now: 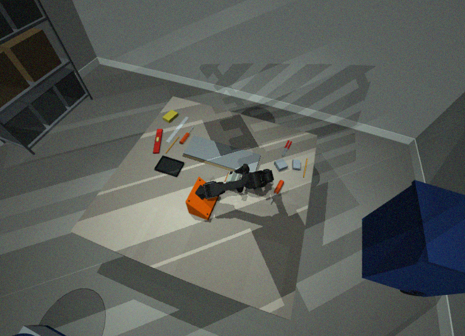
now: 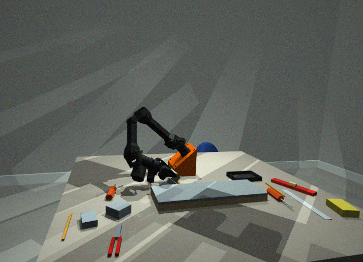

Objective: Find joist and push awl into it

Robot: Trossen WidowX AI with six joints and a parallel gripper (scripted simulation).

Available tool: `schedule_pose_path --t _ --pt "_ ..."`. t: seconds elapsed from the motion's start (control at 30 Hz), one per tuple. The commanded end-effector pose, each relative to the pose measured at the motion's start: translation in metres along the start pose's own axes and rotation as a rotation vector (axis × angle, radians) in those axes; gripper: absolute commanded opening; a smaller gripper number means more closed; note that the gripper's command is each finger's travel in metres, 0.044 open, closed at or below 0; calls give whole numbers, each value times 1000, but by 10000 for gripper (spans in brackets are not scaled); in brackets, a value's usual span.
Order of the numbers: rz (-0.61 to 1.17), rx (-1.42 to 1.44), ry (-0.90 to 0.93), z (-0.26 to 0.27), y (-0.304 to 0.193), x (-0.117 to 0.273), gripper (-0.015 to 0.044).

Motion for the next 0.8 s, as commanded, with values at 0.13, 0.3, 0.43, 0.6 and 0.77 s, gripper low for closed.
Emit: schedule_pose_path --t 0.13,0.3,0.43,0.6,0.77 --pt "3 5 -1 0 0 0 378" --pt "3 5 -1 0 0 0 378" --pt "-1 0 1 0 2 -1 378" --pt "-1 -1 2 -1 4 0 378" --pt "-2 -1 2 -1 5 1 378"
Point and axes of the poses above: the point midway between the two fingers, 35 mm back from their tips, its own x axis back along the fingers, its own z axis across the jaws, y = z × x, the point moved 3 cm from there along x, back along the fingers, and after that the axes turned 11 degrees about x, right-handed, at the moved point
